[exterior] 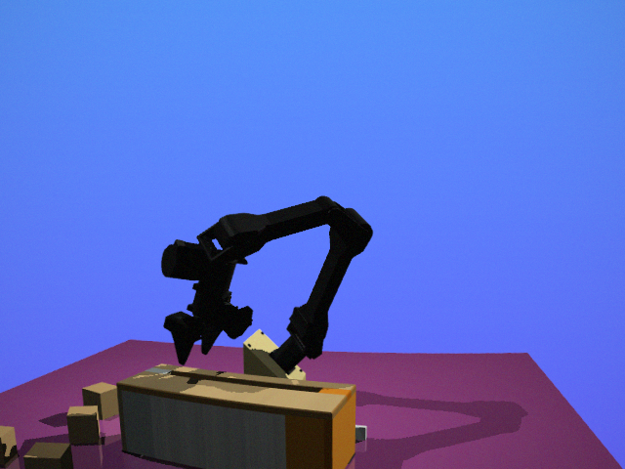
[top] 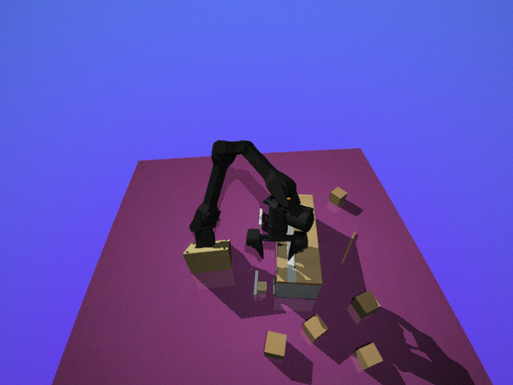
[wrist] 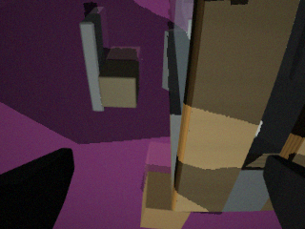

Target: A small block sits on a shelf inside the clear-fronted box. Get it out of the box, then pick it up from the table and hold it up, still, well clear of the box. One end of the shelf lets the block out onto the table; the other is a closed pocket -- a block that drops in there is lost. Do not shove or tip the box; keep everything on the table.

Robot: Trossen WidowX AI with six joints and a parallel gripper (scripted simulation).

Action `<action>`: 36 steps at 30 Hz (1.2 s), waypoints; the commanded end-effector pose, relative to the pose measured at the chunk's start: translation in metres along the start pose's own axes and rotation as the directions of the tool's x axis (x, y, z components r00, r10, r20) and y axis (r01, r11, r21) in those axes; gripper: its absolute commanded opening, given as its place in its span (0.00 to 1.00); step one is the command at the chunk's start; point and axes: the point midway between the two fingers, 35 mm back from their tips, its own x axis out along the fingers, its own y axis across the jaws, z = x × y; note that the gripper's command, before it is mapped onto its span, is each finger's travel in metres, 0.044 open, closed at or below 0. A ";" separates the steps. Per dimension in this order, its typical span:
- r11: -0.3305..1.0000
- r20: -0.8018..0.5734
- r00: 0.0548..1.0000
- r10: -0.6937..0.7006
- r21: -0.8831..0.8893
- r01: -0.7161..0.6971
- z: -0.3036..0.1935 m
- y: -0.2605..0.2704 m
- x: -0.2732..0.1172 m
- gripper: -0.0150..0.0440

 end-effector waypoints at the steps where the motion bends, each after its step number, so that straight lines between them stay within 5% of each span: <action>1: 1.000 -0.004 1.000 -0.002 -0.003 0.002 -0.002 0.000 -0.005 0.93; 4: 1.000 0.000 1.000 0.006 0.021 -0.006 -0.002 0.002 -0.001 0.89; 9: 0.877 0.030 1.000 -0.001 0.480 -0.013 -0.018 0.015 0.000 0.74; 14: 0.516 0.073 0.996 -0.041 0.855 -0.042 -0.024 0.018 0.002 0.74; 18: 0.124 0.101 0.992 -0.070 0.988 -0.092 -0.028 0.022 0.004 0.74; 21: -0.185 0.123 0.988 -0.095 0.973 -0.139 -0.031 0.024 0.004 0.74; 24: -0.350 0.142 0.983 -0.118 0.920 -0.175 -0.033 0.026 0.005 0.74; 36: -0.841 0.193 0.963 -0.187 0.476 -0.258 -0.040 0.030 0.005 0.74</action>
